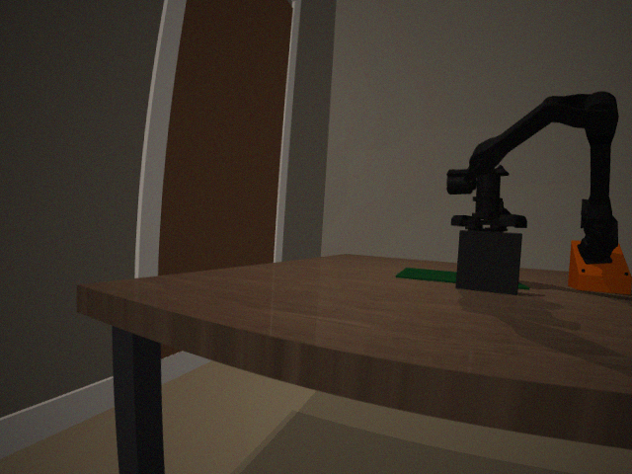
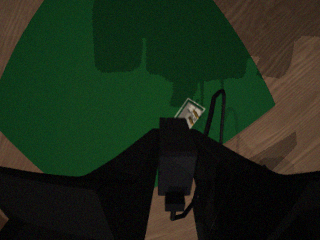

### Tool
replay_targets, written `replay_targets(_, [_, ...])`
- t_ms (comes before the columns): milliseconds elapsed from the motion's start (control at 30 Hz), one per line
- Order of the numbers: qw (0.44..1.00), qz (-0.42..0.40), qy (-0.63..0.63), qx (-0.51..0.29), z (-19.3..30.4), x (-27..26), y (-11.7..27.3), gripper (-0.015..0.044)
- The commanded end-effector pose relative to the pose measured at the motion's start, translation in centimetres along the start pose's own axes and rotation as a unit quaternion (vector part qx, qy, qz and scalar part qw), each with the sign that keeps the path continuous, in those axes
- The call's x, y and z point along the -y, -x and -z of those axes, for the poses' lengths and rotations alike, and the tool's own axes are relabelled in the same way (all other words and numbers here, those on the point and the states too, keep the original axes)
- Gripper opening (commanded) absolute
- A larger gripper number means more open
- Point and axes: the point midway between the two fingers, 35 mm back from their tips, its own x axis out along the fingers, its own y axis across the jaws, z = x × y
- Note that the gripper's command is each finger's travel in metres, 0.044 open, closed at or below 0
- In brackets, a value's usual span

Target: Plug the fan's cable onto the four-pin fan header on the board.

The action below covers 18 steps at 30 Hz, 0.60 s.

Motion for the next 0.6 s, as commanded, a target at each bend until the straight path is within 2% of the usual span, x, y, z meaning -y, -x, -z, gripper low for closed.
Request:
replay_targets(0, [0.998,0.002,-0.067,-0.002,0.4,0.6,0.0,0.0])
replay_targets(333, [0.971,0.003,-0.238,-0.002,1.1,1.6,-0.1,0.0])
replay_targets(567, [0.965,0.004,-0.263,-0.002,1.2,1.8,-0.2,0.0])
